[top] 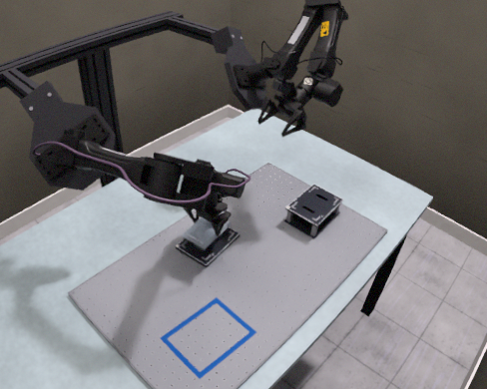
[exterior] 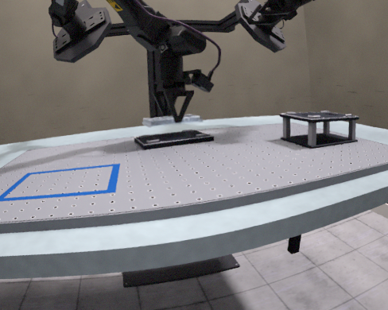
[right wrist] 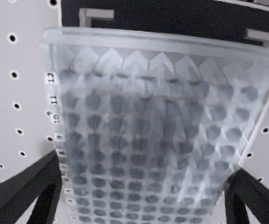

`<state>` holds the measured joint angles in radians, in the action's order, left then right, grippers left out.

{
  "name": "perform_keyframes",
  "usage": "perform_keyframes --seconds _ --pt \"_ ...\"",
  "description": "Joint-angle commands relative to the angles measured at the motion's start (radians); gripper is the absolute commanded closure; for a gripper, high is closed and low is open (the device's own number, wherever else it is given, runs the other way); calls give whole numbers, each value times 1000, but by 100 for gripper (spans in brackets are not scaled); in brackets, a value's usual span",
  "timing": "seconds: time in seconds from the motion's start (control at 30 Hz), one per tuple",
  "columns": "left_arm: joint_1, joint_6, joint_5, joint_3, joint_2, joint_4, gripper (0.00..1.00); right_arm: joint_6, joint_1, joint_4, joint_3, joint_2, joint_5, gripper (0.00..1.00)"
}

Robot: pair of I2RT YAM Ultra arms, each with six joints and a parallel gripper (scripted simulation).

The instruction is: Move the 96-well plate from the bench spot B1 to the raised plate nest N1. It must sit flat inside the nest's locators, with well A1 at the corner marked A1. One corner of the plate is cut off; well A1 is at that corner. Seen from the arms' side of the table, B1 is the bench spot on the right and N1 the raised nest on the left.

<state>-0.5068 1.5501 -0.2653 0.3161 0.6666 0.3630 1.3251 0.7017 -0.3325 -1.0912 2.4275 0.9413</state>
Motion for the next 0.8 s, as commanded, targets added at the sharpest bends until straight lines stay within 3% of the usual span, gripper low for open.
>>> perform_keyframes --seconds 0.0,0.77 --pt "1 1 -24 -3 -17 18 0 11 26 -12 -19 -1 -22 21" --pt "1 1 -24 -3 -17 18 0 58 -3 -72 -17 -17 -59 21"
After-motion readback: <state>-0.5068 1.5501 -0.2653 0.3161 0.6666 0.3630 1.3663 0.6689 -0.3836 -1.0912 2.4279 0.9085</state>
